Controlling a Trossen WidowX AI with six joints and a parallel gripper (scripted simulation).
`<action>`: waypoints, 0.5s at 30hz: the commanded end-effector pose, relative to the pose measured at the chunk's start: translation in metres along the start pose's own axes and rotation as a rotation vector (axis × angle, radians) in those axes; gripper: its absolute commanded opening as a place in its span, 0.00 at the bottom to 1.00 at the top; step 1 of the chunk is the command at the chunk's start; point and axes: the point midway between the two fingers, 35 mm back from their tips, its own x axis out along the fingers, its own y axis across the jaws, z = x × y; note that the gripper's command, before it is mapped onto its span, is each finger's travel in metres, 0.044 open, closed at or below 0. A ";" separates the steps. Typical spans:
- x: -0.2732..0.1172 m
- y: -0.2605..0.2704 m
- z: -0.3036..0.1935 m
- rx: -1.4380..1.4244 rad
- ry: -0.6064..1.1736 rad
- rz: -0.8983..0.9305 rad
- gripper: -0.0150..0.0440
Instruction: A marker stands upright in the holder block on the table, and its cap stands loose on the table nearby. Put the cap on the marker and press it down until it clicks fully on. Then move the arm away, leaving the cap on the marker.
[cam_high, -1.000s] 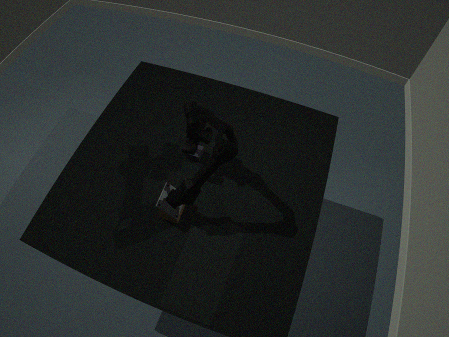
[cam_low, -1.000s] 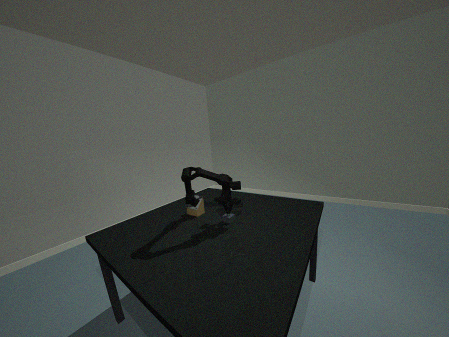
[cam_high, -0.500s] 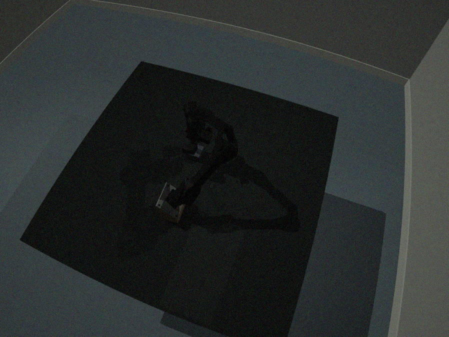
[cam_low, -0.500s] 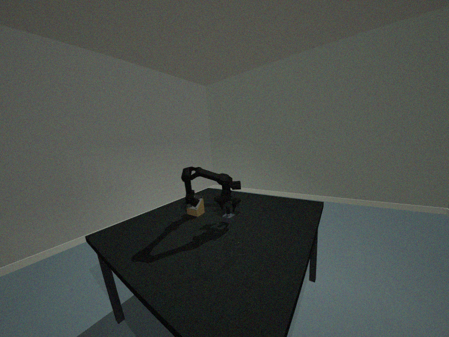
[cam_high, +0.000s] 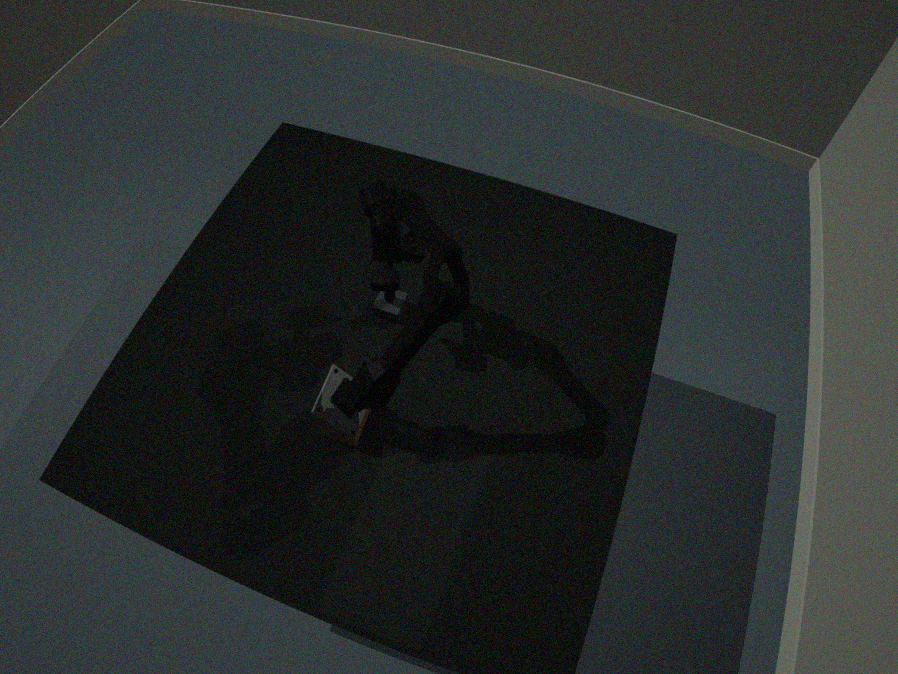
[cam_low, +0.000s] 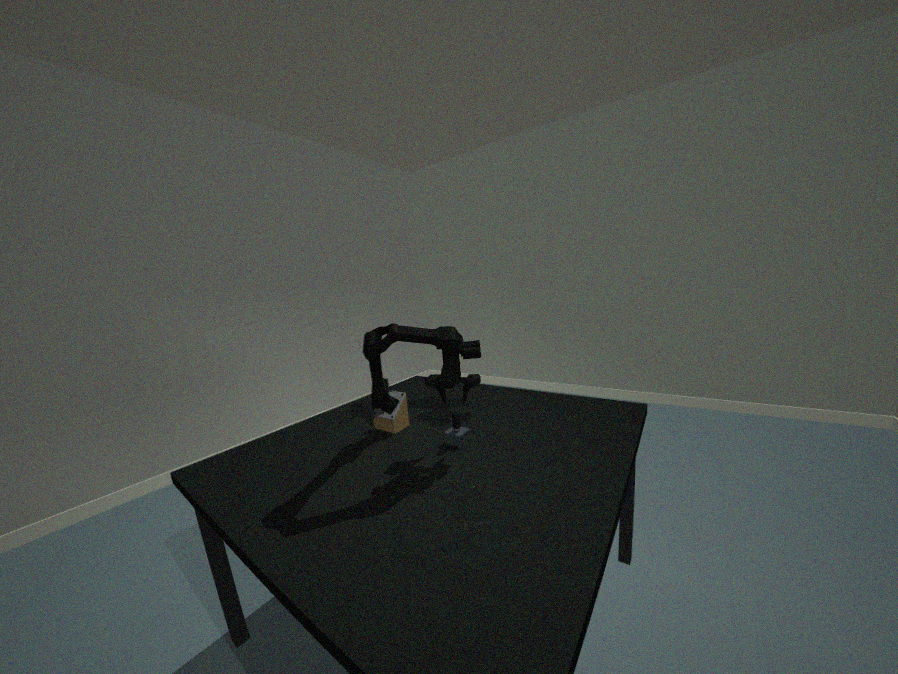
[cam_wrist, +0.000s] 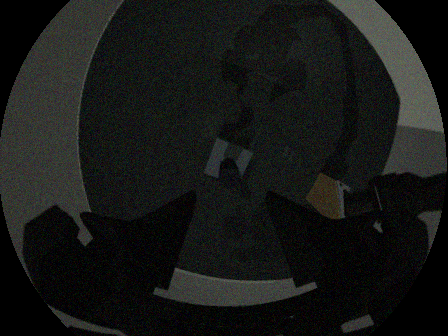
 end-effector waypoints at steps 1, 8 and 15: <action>0.001 0.001 0.000 -0.367 0.002 0.003 0.64; 0.005 0.000 0.000 -1.057 -0.001 0.003 0.33; 0.006 0.000 0.000 -1.204 -0.001 0.002 0.25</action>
